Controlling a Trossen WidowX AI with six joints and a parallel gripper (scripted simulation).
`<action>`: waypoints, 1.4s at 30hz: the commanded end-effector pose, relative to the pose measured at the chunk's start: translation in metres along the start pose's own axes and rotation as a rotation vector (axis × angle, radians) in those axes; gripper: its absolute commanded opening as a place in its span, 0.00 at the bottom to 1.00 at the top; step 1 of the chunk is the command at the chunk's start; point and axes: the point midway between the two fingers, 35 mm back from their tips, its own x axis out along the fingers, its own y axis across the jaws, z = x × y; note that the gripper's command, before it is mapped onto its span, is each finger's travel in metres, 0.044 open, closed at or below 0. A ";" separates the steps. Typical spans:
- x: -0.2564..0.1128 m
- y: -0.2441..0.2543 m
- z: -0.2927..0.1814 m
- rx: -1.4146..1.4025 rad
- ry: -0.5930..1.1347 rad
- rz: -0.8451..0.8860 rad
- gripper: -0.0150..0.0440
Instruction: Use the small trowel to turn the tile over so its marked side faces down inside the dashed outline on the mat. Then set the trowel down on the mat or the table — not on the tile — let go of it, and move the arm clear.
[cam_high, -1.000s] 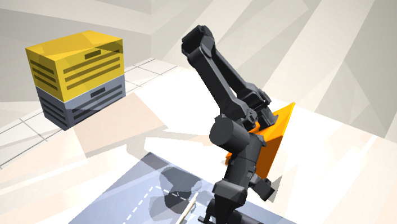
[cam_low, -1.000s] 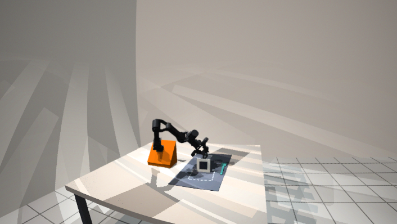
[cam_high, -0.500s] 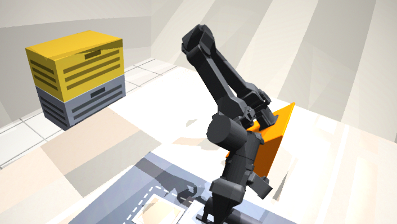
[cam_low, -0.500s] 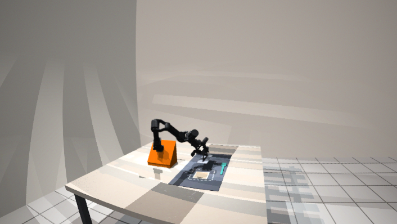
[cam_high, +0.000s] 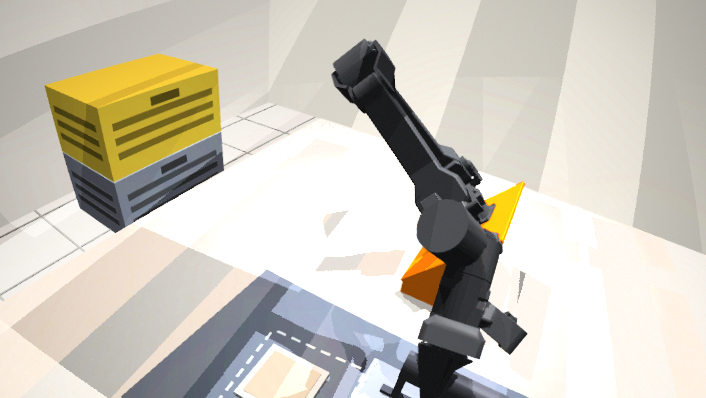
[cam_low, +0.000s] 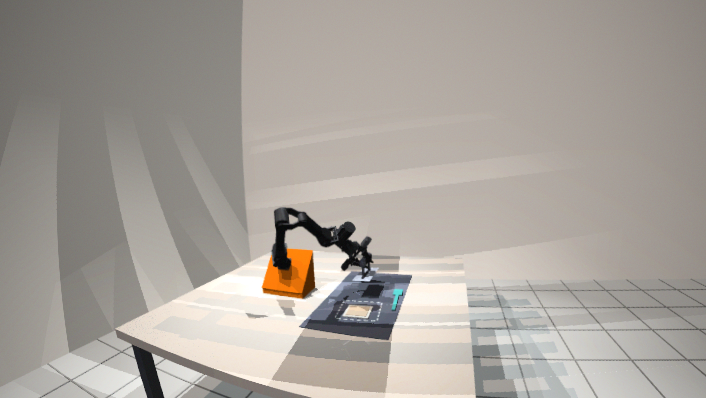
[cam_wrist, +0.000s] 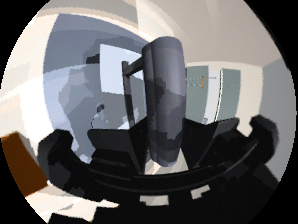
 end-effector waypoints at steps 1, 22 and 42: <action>-0.001 -0.004 0.000 0.012 0.002 -0.010 0.25; -0.001 -0.004 0.000 0.012 0.002 -0.010 0.25; 0.007 -0.003 0.013 -0.062 -0.053 0.008 0.25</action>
